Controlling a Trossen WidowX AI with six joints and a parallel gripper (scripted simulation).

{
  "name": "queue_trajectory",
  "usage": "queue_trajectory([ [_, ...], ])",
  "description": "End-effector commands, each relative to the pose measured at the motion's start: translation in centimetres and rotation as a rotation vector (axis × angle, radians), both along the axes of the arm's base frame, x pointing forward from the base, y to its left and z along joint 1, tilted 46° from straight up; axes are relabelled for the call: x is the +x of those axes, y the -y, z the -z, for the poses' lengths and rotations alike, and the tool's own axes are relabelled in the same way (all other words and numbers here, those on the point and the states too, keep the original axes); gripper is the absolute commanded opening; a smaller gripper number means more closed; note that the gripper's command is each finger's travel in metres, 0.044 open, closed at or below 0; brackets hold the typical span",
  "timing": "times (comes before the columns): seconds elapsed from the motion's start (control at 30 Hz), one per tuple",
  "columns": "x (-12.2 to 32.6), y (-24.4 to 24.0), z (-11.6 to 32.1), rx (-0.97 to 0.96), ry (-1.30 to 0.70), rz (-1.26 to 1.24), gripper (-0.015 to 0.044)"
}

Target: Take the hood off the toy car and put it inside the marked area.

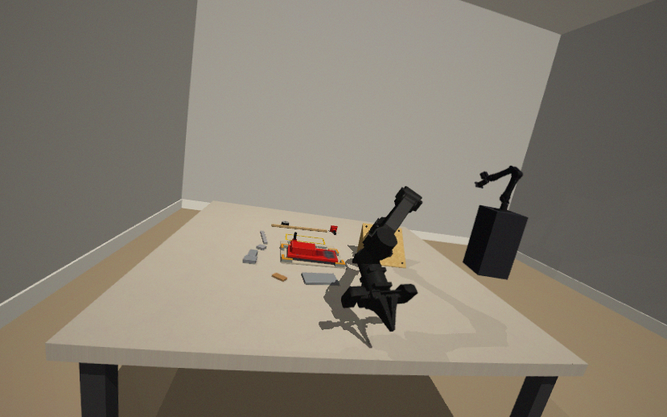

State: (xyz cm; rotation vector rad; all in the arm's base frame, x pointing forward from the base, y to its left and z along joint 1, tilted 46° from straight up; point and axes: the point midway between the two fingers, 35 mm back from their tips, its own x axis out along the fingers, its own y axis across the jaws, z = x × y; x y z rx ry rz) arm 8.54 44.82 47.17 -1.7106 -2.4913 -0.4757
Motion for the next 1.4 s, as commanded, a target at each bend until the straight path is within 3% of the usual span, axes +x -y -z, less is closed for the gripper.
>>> queue_trajectory([
  [0.0, 0.1, 0.0, 0.0, -0.002, -0.003, 0.001, 0.0026],
  [0.53, 9.4, 0.7, 6.1, -0.283, -0.414, 0.163, 0.044],
  [0.9, 17.1, 3.5, 13.5, -0.553, -1.009, 0.3, 0.044],
  [1.37, 24.9, 11.7, 23.5, -0.703, -1.992, 0.533, 0.044],
])
